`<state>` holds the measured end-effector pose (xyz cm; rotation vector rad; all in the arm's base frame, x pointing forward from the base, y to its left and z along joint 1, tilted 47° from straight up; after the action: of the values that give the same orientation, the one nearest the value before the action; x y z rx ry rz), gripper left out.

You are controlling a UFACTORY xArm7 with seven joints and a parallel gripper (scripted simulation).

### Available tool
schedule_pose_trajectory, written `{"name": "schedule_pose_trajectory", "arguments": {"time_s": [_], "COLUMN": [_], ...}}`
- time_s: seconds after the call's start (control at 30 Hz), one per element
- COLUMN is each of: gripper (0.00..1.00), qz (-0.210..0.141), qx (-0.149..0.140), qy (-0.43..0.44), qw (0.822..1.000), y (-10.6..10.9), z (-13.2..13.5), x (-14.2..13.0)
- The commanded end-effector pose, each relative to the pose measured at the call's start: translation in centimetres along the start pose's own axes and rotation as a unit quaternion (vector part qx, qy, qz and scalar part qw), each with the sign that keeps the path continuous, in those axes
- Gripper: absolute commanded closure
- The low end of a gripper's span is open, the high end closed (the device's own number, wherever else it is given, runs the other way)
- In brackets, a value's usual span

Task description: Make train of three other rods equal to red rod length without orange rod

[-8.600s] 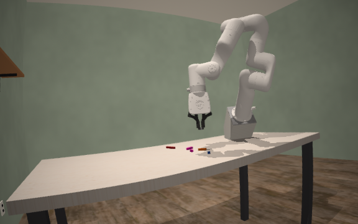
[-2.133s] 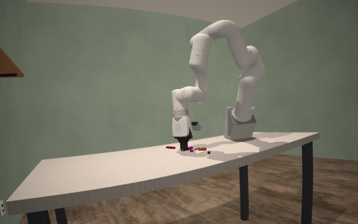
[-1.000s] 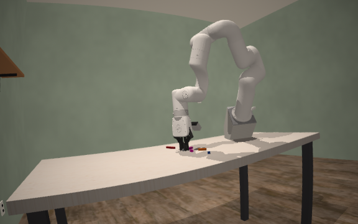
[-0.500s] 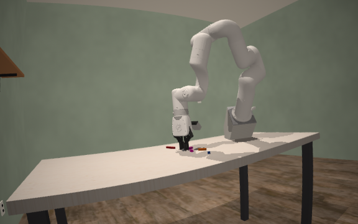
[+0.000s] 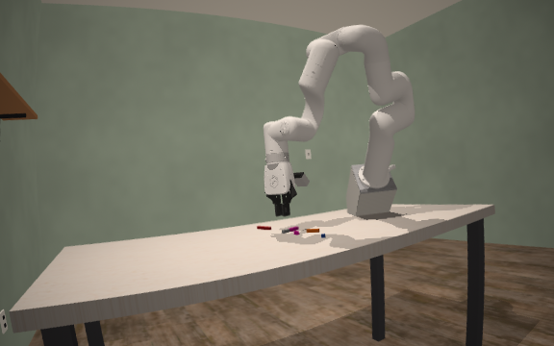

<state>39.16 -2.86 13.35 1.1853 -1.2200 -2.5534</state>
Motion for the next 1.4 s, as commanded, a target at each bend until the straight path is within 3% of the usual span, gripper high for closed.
{"name": "schedule_pose_trajectory", "arguments": {"time_s": [0.0, 0.27, 0.3, 1.1, 1.37], "gripper": [0.76, 0.76, 0.00, 0.00, 0.00], "qz": [-0.002, -0.002, -0.002, -0.002, -0.002], "qx": [0.002, 0.002, 0.002, 0.002, 0.002], "qy": [0.001, 0.001, 0.001, 0.001, 0.001], "qw": [1.000, 1.000, 1.000, 1.000, 1.000], "y": [2.8, 3.7, 3.7, 3.8, 6.1], "z": [0.4, 0.4, 0.4, 0.4, 0.4], "x": [-0.1, -0.1, -0.1, -0.1, -0.1]}}
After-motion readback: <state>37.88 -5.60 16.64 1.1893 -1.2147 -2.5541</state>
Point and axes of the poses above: the point where the finger pads meet when closed, its own y axis back along the fingers, its own z axis across the jaws, x = y × z, the point moved 9 cm from there along y, back along the fingers, and after that the axes turned 13 degrees about y, right-handed, at the moved point
